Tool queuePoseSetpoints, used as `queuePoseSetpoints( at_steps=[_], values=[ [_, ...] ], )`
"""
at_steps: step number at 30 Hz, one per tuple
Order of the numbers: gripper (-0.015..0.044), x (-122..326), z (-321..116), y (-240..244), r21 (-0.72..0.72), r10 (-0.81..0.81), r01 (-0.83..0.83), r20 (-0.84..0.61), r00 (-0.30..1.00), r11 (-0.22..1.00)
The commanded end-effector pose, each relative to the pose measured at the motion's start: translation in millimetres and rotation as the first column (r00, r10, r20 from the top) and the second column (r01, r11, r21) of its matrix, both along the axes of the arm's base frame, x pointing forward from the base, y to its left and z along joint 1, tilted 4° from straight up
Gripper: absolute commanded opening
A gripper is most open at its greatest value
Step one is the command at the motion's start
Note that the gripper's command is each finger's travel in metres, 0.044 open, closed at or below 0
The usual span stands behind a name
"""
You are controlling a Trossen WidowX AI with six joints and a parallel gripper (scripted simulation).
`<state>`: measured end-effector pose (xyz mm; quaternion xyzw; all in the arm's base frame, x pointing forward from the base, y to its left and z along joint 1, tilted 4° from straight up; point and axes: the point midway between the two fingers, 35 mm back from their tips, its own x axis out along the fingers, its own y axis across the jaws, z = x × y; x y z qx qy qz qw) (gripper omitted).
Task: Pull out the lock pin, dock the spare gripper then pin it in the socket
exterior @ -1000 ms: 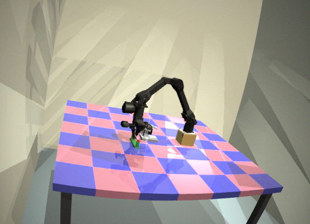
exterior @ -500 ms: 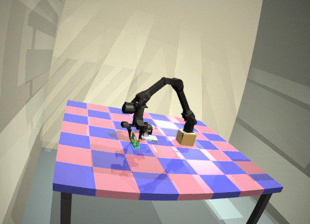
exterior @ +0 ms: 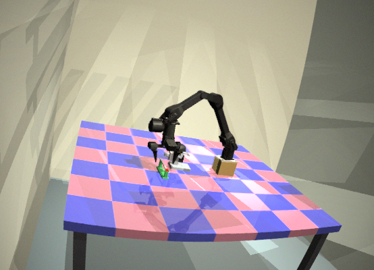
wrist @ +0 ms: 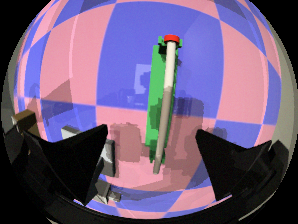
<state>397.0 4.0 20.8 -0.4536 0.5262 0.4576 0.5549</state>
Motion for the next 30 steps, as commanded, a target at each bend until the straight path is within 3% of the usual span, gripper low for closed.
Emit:
queuePoseSetpoints(
  at_steps=[1,30],
  values=[
    [0.044,-1,11,1,0.0,0.0,0.0,0.001,1.0,1.0],
    [0.044,-11,59,4,0.0,0.009,-0.009,-0.045,0.999,1.0]
  ],
)
